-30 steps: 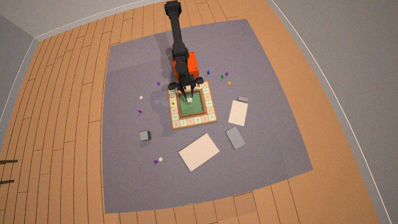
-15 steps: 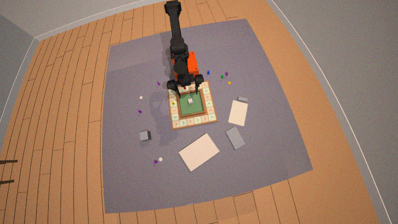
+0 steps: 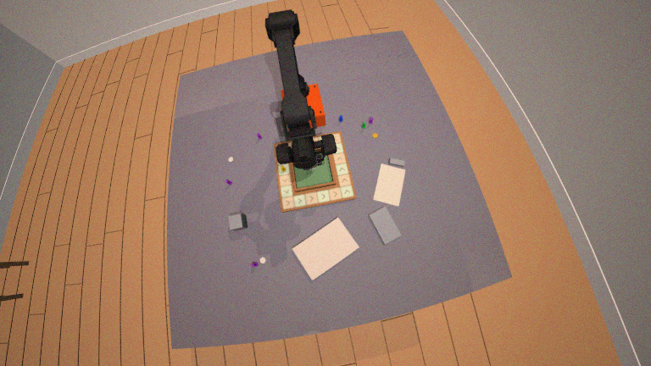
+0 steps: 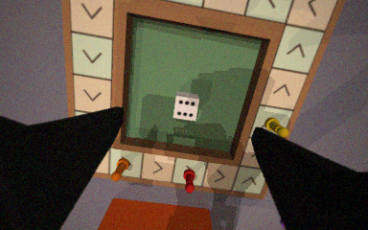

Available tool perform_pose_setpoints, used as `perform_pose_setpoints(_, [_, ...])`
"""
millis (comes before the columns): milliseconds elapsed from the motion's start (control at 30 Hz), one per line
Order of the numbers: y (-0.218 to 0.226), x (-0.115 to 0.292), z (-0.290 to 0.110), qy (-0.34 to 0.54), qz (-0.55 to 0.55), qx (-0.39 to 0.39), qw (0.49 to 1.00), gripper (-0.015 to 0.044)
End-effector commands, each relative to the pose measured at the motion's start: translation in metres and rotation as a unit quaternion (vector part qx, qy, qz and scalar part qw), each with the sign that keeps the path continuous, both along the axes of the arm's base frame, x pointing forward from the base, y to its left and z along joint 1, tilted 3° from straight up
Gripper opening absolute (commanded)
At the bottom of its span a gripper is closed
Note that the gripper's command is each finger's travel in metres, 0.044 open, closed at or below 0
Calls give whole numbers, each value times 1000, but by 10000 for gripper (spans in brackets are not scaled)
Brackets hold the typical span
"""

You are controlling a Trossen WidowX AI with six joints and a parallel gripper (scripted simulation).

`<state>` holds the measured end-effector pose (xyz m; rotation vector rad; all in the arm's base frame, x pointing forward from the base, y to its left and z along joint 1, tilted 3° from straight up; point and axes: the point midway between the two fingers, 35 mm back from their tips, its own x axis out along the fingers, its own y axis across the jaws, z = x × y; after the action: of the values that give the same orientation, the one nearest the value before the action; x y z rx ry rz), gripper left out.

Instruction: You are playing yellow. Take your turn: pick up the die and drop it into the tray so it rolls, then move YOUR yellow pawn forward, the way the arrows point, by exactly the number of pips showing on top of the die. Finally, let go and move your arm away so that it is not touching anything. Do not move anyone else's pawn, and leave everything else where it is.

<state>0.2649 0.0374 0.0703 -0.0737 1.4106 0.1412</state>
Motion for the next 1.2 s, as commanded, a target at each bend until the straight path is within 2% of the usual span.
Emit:
perform_pose_setpoints(0, [0, 0, 0, 0, 0, 0, 1000, 440])
perform_pose_setpoints(33, [0, 0, 0, 0, 0, 0, 1000, 440])
perform_pose_setpoints(100, [-8, 2, -2, 3, 9, -4, 1000, 387])
perform_pose_setpoints(333, [-97, 6, -30, 33, 105, -27, 994, 204])
perform_pose_setpoints(433, [-115, 1, -37, 40, 126, -28, 991, 200])
perform_pose_setpoints(733, [-115, 0, -37, 40, 126, -28, 991, 200])
perform_pose_setpoints(867, [-114, 1, -52, 40, 126, -27, 991, 200])
perform_pose_setpoints(1167, [-114, 2, -59, 40, 126, -27, 991, 200])
